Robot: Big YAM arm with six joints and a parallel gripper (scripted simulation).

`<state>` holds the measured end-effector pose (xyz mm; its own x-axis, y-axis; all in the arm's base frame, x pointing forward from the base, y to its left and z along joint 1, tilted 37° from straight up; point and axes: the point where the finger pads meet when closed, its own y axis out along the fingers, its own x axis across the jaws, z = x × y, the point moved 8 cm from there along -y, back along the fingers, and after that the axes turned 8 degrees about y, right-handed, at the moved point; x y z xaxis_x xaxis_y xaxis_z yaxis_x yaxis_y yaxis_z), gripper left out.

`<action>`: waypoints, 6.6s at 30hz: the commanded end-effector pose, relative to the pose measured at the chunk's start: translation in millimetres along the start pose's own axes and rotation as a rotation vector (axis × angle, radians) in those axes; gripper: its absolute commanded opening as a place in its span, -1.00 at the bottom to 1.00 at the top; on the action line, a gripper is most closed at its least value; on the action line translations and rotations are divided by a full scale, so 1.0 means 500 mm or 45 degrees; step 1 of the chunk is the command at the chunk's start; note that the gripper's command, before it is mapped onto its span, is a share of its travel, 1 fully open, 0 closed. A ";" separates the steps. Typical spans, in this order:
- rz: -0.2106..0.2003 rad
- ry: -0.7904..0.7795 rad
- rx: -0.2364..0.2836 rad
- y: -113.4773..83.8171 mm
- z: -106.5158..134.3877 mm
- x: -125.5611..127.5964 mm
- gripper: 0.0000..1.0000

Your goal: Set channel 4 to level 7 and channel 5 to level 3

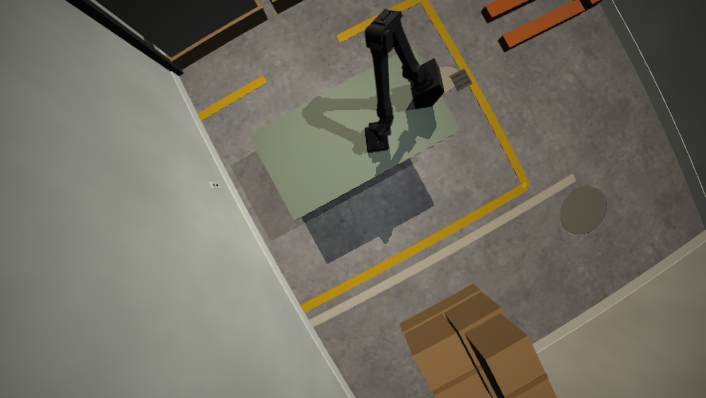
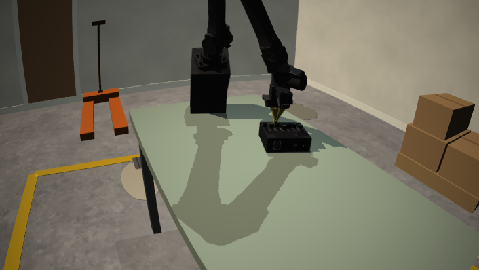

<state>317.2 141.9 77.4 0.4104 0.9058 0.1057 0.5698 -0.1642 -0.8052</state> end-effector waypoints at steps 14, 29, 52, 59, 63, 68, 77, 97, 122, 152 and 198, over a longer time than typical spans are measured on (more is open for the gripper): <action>-0.030 0.024 -0.034 -0.015 -0.038 0.017 -1.00; -0.032 0.027 -0.036 -0.016 -0.048 0.018 -1.00; -0.032 0.027 -0.036 -0.016 -0.048 0.018 -1.00; -0.032 0.027 -0.036 -0.016 -0.048 0.018 -1.00; -0.032 0.027 -0.036 -0.016 -0.048 0.018 -1.00; -0.032 0.027 -0.036 -0.016 -0.048 0.018 -1.00; -0.032 0.027 -0.036 -0.016 -0.048 0.018 -1.00; -0.044 0.017 -0.029 -0.013 -0.011 0.022 -1.00; -0.039 0.017 -0.024 -0.100 -0.013 0.018 -1.00; -0.063 0.033 -0.037 -0.199 -0.029 0.032 1.00; -0.049 0.030 -0.027 -0.285 -0.028 0.032 1.00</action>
<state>244.1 161.9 181.4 0.4109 0.9052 0.1081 0.5722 -0.1638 -0.8036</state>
